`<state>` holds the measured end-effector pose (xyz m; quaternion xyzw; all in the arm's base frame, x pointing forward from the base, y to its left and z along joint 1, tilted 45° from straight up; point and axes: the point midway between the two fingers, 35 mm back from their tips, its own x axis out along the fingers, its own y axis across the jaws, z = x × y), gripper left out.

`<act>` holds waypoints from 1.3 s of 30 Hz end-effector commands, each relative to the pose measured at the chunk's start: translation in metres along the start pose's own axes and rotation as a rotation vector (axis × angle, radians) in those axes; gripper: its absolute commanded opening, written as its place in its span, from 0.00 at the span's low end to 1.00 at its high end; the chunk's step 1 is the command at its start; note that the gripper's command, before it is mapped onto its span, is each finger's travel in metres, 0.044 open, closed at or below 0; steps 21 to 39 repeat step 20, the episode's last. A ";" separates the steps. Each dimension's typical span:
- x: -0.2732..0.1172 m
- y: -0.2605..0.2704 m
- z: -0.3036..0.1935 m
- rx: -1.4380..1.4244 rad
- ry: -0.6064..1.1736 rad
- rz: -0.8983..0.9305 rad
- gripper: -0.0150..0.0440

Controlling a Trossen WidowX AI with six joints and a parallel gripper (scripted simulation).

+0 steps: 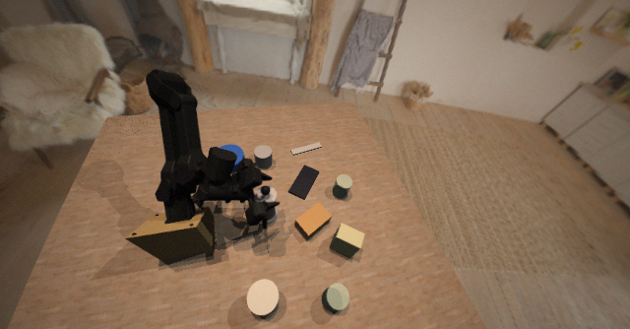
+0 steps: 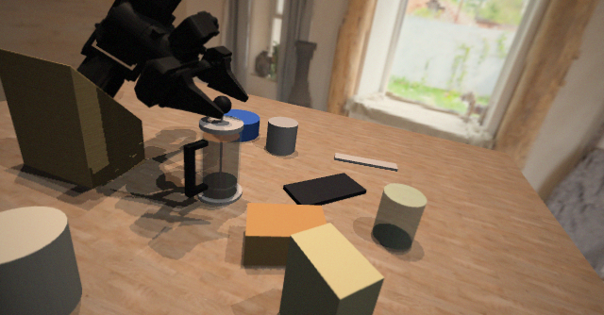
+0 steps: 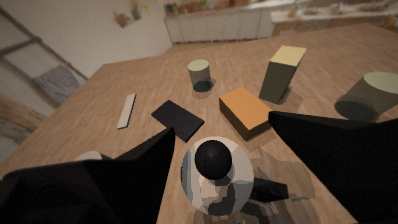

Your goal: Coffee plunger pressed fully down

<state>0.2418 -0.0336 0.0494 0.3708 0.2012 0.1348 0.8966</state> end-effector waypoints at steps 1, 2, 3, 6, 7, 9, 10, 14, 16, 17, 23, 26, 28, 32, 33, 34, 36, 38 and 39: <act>0.001 -0.003 0.014 0.012 -0.025 -0.020 1.00; 0.000 -0.005 0.015 0.019 -0.024 -0.025 1.00; -0.001 -0.006 0.016 0.016 -0.021 -0.028 1.00; -0.007 -0.012 0.023 0.026 -0.005 -0.041 1.00; -0.010 -0.013 0.025 0.020 0.003 -0.043 1.00; -0.017 -0.014 0.030 0.008 0.017 -0.043 1.00; -0.021 -0.013 0.033 0.002 0.022 -0.042 1.00; -0.039 -0.003 0.045 -0.016 0.026 -0.026 1.00; -0.050 0.006 0.052 -0.024 0.018 -0.014 1.00; -0.054 0.009 0.058 -0.056 0.004 -0.011 1.00; -0.057 0.014 0.057 -0.029 0.007 -0.005 1.00; -0.057 0.014 0.057 -0.029 0.007 -0.005 1.00; -0.057 0.014 0.057 -0.029 0.007 -0.005 1.00; -0.057 0.014 0.057 -0.029 0.007 -0.005 1.00; -0.057 0.014 0.057 -0.029 0.007 -0.005 1.00; -0.057 0.014 0.057 -0.029 0.007 -0.005 1.00; -0.057 0.014 0.057 -0.029 0.007 -0.005 1.00; -0.057 0.014 0.057 -0.029 0.007 -0.005 1.00; -0.057 0.014 0.057 -0.029 0.007 -0.005 1.00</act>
